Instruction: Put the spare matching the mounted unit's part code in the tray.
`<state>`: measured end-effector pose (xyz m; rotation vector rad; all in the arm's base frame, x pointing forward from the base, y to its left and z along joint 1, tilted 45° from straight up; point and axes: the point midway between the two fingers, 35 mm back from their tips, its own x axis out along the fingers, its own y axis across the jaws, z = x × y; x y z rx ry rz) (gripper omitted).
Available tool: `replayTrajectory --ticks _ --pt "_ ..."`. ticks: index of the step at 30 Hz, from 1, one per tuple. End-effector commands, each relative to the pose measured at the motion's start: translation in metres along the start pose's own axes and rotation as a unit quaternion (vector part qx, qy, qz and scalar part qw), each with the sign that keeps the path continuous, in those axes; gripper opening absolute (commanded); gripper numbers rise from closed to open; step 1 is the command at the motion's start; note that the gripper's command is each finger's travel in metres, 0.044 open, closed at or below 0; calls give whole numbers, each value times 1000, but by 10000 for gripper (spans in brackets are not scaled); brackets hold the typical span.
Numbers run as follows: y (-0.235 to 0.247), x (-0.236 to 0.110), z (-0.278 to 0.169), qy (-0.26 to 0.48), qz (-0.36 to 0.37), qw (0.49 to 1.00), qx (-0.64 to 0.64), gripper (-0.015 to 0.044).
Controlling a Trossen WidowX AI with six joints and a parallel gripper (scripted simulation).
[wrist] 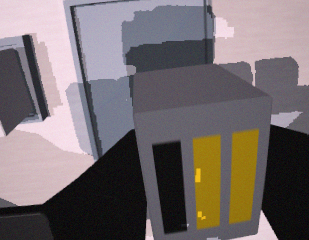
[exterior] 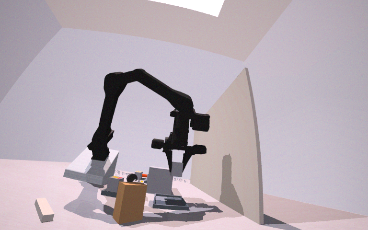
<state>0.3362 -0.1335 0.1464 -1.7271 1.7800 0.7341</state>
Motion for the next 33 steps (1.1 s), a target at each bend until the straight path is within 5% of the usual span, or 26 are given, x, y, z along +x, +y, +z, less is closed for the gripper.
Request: replayTrajectory --ticks 1,33 --pt "2 5 1 0 2 1000 -4 0" --pt "4 32 0 2 2 1000 -4 0"
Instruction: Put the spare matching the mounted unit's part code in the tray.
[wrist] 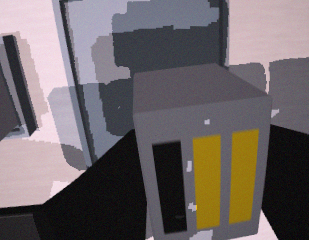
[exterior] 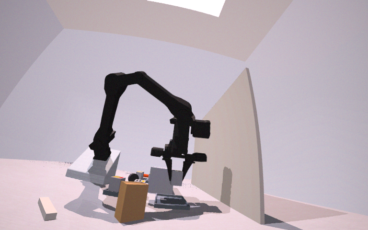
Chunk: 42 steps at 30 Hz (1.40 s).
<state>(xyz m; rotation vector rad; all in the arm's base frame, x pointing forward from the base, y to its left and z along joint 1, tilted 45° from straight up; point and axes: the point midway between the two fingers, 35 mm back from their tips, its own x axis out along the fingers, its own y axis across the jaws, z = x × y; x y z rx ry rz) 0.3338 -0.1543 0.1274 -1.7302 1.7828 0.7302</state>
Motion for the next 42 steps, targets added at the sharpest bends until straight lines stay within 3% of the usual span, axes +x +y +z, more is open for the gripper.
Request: replayTrajectory --ticks 1,42 --pt "2 4 1 0 2 1000 -4 0" --pt "9 38 -1 5 3 1000 -4 0"
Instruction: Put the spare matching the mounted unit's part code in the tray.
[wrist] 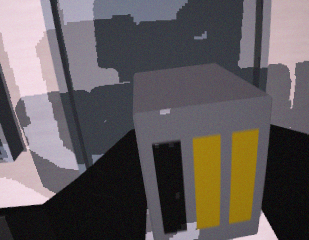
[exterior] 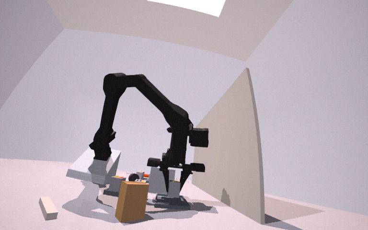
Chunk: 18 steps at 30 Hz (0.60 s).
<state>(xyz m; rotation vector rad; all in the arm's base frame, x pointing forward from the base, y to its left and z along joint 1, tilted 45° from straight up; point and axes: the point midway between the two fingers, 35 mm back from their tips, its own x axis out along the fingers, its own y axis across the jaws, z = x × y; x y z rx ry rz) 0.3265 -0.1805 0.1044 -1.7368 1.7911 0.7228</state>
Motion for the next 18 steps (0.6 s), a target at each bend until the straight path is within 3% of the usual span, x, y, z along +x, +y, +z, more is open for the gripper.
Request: replayTrajectory --ticks 1,9,18 --pt "3 4 1 0 2 1000 -4 0" --pt "4 9 1 1 3 1000 -4 0" --pt "2 7 -1 1 1 1000 0 236"
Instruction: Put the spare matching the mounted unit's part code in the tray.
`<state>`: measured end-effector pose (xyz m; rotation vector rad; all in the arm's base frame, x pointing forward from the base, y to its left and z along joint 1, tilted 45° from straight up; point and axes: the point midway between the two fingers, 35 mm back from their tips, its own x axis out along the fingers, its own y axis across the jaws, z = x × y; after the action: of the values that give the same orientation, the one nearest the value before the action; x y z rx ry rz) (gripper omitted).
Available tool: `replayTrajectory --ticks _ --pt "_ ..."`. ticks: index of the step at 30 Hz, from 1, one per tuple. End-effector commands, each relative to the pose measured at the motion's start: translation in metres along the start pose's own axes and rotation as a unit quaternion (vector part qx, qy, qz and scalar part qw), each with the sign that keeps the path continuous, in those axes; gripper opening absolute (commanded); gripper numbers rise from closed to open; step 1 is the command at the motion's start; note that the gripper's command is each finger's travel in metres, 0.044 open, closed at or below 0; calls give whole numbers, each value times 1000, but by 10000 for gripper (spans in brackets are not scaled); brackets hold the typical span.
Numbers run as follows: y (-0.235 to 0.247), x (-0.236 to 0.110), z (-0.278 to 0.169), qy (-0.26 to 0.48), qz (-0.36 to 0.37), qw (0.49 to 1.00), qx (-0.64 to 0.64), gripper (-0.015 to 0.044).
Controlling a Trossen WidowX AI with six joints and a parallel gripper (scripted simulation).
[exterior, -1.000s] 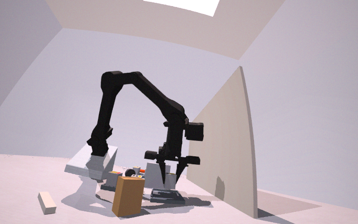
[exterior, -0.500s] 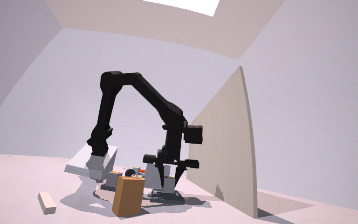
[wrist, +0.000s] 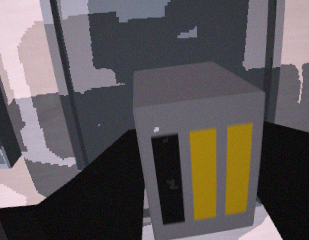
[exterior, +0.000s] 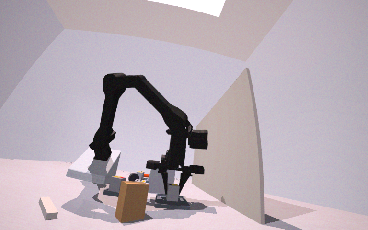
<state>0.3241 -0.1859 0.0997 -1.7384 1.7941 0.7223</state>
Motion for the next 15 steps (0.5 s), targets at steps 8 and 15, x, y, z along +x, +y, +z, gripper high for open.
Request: replayTrajectory --ticks 8,15 --pt "-1 -3 0 0 0 1000 0 440" --pt "1 -104 2 -4 2 1000 -4 440"
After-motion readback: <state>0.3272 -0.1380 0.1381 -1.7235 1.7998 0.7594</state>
